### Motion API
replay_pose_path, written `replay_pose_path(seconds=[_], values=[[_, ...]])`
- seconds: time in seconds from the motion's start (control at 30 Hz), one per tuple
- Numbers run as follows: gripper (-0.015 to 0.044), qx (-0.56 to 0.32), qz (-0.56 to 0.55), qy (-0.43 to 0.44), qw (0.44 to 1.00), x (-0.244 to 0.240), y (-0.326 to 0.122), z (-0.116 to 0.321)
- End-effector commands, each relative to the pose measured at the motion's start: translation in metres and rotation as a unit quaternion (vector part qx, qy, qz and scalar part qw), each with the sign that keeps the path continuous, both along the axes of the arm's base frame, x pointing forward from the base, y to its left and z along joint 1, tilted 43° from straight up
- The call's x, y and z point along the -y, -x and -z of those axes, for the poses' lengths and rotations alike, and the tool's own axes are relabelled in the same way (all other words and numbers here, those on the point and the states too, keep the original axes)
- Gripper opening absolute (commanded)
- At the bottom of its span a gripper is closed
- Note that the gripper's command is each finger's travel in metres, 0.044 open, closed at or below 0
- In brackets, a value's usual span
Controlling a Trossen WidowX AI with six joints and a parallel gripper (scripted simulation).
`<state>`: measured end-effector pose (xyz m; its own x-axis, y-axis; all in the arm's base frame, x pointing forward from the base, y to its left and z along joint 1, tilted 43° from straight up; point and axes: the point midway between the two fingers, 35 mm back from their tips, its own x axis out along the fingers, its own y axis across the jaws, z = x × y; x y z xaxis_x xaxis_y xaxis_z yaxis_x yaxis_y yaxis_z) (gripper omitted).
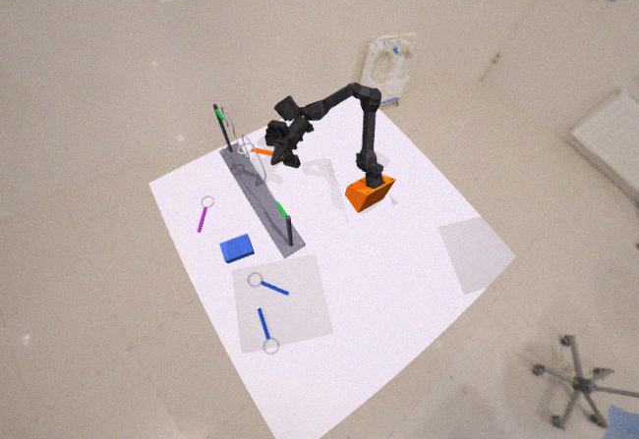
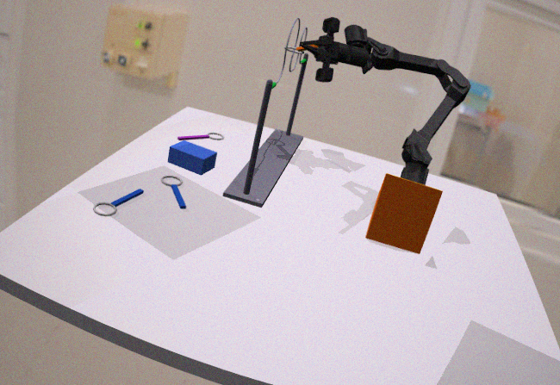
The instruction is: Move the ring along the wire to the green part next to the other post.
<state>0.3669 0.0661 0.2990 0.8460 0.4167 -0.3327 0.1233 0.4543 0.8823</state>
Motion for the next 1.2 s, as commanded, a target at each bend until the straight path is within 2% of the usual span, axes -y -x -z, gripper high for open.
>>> replay_pose_path(seconds=[0.0, 1.17], values=[[-0.0150, 0.005, -0.001, 0.017, 1.000, 0.000, -0.001, -0.003], [-0.0150, 0.011, -0.008, 0.239, 0.971, 0.012, -0.001, 0.012]])
